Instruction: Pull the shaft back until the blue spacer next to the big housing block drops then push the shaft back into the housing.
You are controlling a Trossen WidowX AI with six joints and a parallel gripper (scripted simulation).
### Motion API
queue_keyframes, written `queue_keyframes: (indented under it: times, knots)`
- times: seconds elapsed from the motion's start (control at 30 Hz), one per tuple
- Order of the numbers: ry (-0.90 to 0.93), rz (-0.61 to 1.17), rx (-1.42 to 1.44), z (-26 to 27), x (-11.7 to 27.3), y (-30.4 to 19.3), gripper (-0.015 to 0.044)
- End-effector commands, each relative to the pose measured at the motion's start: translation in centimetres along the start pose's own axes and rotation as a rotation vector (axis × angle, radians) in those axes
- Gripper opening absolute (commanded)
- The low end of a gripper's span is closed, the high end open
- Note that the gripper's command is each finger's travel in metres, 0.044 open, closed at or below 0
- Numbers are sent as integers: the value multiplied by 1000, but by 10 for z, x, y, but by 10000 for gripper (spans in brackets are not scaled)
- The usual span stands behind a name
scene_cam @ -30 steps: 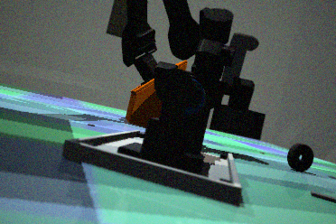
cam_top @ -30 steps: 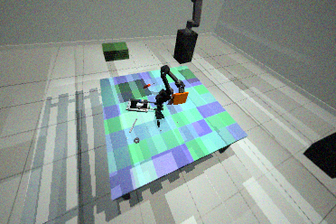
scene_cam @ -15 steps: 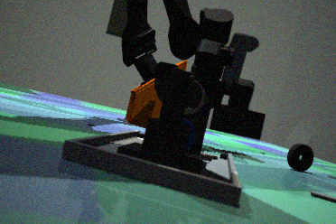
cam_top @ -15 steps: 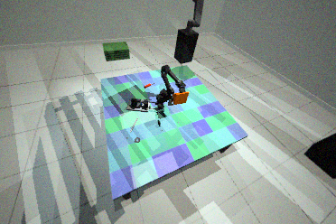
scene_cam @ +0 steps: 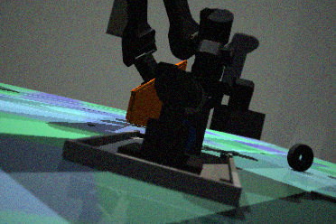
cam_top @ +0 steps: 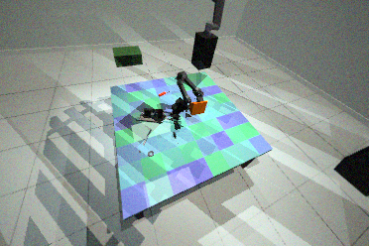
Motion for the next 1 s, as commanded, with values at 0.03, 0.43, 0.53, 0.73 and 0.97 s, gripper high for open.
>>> queue_keyframes:
  times: [0.03,0.43,0.53,0.73,0.97]
  knots:
    - [-3,-2,-4,0,0,0,0]
    - [-3,-2,-4,2,-3,4,0]
    - [-3,-2,-4,2,-4,4,0]
    - [-3,-2,-4,2,-5,6,0]
    - [-3,-3,-4,3,-7,7,0]
Point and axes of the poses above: the point midway between the two fingers, 35 mm back from their tips, its own x axis back along the fingers, its own z axis across the jaws, y = z × x, the point moved 6 cm from there along x, back along the fingers, and after that the axes turned 15 degrees about -x, right-handed, at the moved point
